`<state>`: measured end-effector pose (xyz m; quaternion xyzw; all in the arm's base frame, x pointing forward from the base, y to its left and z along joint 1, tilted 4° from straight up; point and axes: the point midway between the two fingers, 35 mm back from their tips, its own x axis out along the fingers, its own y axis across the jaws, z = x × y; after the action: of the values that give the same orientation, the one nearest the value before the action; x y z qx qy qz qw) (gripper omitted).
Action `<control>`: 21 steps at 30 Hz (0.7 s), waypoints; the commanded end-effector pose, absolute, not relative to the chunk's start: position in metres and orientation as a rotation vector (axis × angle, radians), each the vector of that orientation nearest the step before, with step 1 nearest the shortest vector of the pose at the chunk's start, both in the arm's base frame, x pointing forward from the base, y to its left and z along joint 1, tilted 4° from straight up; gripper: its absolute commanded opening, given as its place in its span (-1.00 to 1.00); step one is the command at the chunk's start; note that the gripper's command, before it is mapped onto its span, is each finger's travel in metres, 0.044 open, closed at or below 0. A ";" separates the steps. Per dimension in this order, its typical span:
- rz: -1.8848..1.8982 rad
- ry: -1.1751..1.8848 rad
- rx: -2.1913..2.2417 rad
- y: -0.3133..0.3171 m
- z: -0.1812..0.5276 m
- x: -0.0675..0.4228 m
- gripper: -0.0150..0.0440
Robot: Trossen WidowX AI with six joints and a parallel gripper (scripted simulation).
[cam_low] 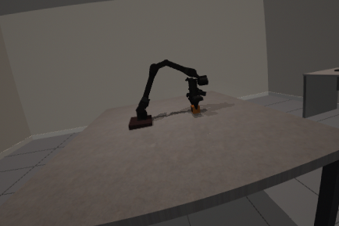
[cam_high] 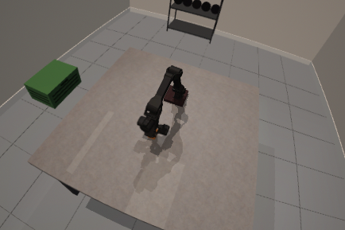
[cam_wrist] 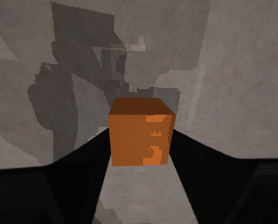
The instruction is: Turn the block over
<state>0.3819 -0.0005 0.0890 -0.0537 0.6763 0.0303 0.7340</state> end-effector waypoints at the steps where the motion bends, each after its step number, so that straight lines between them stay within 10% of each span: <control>1: 0.065 1.472 -0.120 0.000 0.100 0.382 -0.49; 21: 0.078 1.213 -0.100 -0.001 0.093 0.386 -0.49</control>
<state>0.3852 -0.0012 0.0902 -0.0473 0.5899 0.0331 0.8054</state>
